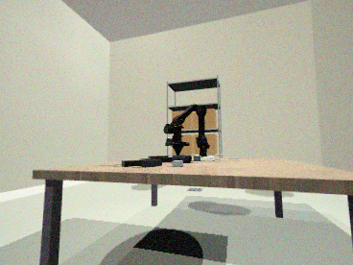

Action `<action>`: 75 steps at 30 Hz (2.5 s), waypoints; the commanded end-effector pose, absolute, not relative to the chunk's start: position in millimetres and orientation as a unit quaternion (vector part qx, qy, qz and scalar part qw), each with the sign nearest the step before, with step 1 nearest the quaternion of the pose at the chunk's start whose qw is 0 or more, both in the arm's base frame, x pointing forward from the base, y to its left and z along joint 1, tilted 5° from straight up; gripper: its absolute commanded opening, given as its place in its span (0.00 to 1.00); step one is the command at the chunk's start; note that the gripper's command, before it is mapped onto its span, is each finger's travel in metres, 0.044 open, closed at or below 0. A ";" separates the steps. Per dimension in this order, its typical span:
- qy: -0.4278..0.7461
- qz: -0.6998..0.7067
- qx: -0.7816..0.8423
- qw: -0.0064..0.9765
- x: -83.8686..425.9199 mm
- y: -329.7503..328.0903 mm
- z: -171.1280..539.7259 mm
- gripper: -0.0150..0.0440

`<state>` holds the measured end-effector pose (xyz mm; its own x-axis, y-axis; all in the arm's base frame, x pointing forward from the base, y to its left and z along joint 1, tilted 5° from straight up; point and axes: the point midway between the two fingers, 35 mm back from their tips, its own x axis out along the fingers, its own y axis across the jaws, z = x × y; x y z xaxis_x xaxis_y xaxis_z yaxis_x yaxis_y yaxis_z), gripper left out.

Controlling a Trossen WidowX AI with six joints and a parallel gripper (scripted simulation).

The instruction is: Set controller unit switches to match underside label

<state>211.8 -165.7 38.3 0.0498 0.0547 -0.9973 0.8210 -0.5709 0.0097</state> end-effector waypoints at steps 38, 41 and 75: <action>0.336 -0.599 0.655 0.316 263.4 -129.0 66.0 0.25; 0.336 -0.599 0.655 0.316 263.6 -128.7 61.3 0.25; 0.336 -0.599 0.655 0.316 261.6 -130.2 87.6 0.25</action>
